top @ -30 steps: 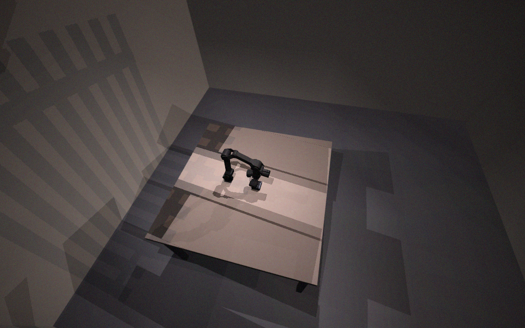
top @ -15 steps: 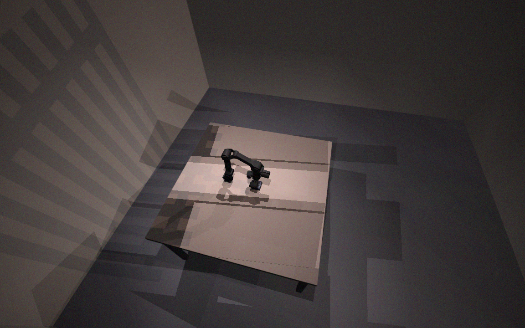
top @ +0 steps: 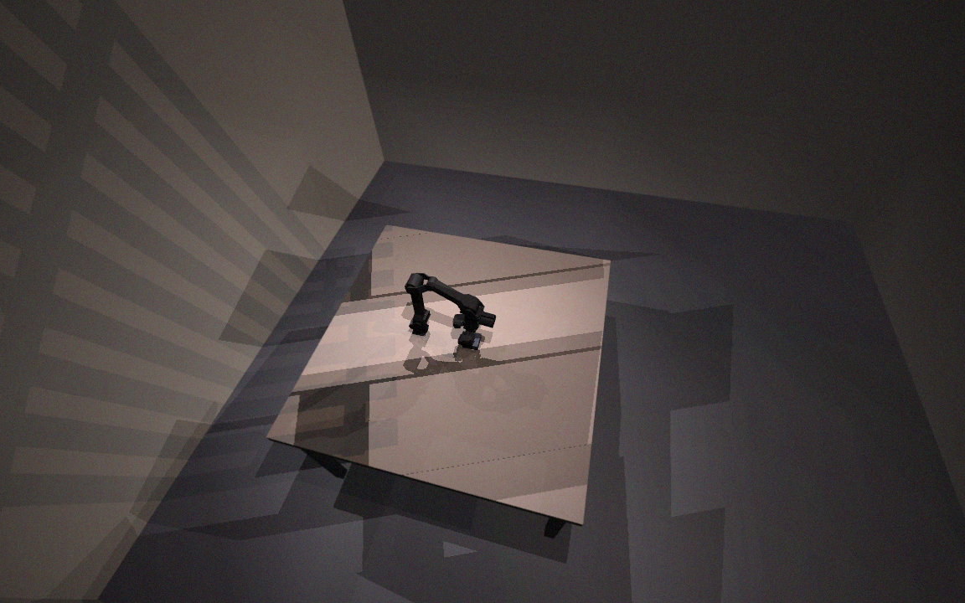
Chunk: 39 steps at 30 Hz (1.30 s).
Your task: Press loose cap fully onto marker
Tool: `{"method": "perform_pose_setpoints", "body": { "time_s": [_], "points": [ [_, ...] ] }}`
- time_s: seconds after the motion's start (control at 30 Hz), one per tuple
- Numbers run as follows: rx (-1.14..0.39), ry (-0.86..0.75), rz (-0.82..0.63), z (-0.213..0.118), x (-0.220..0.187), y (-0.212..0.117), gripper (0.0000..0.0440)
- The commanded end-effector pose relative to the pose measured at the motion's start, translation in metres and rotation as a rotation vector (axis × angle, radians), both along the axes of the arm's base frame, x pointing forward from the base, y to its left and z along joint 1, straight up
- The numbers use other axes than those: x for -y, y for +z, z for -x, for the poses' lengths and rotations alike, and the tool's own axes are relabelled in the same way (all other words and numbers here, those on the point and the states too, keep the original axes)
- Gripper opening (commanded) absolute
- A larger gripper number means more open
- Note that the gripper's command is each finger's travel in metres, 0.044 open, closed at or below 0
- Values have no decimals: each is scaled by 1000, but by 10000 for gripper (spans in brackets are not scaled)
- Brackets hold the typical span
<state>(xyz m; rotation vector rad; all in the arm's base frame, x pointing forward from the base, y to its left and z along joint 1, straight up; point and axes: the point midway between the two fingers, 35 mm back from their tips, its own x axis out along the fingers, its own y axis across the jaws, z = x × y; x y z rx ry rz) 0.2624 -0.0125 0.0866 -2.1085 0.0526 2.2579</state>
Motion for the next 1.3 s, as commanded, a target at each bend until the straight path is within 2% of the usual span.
{"method": "perform_pose_setpoints", "body": {
  "time_s": [0.0, 0.7, 0.9, 1.0, 1.27],
  "points": [
    [-36, 0, 26, 8, 6, -12, 95],
    [-17, -6, 51, 10, 12, -12, 139],
    [-22, -2, 43, 17, 9, -10, 180],
    [-24, -1, 34, 21, 7, -8, 225],
    [16, 4, 26, 25, 3, 0, 427]
  ]
}}
